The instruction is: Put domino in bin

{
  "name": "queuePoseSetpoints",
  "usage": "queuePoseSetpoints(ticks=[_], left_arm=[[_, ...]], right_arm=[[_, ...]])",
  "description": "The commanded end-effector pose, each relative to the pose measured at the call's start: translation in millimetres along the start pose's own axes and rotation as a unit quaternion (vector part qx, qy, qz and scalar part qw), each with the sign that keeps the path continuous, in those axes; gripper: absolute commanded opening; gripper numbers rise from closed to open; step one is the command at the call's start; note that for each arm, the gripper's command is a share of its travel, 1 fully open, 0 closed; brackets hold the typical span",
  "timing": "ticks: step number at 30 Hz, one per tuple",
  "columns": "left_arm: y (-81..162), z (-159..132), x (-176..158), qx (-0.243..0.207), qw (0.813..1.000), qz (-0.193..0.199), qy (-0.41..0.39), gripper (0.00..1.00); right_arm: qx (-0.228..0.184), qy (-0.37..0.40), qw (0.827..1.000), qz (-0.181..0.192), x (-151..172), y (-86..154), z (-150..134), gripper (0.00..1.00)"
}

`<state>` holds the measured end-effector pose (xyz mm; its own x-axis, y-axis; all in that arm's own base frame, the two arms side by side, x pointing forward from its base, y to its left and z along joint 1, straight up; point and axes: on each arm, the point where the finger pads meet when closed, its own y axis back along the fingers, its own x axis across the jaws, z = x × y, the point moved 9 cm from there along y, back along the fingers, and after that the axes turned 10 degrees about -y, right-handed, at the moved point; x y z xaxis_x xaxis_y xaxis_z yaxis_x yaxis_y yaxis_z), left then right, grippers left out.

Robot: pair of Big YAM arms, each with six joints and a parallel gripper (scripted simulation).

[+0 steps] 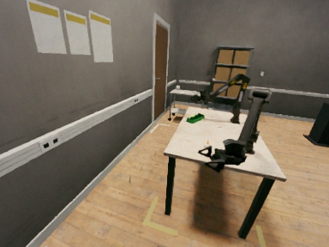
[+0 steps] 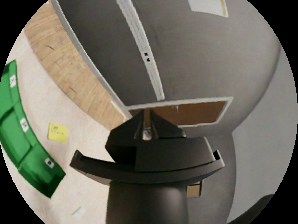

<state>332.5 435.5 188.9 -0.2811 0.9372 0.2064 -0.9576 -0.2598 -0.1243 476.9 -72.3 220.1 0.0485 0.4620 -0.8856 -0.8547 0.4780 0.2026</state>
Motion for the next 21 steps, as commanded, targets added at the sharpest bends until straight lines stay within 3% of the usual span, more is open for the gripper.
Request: queuePoseSetpoints(ticks=[1, 8, 10, 12, 17, 21], left_arm=[[3, 5, 10, -0.005, 1.000, 0.008, -0.007, 1.00], [3, 5, 10, -0.005, 1.000, 0.008, -0.007, 1.00], [3, 5, 10, -0.005, 1.000, 0.008, -0.007, 1.00], [3, 5, 10, -0.005, 1.000, 0.008, -0.007, 1.00], [3, 5, 10, -0.005, 1.000, 0.008, -0.007, 1.00], [3, 5, 10, -0.005, 1.000, 0.008, -0.007, 1.00]], right_arm=[[-0.010, -0.056, 0.998, 0.028, 3, -11, 32, 0.09], [-0.009, -0.122, 0.985, 0.120, 21, -10, 74, 0.09], [-0.009, -0.122, 0.985, 0.120, 21, -10, 74, 0.09], [-0.003, -0.152, 0.976, 0.157, 25, -7, 87, 0.09], [0.009, -0.183, 0.964, 0.193, 41, 1, 112, 0.09], [0.031, -0.218, 0.945, 0.242, 49, 10, 133, 0.09]])
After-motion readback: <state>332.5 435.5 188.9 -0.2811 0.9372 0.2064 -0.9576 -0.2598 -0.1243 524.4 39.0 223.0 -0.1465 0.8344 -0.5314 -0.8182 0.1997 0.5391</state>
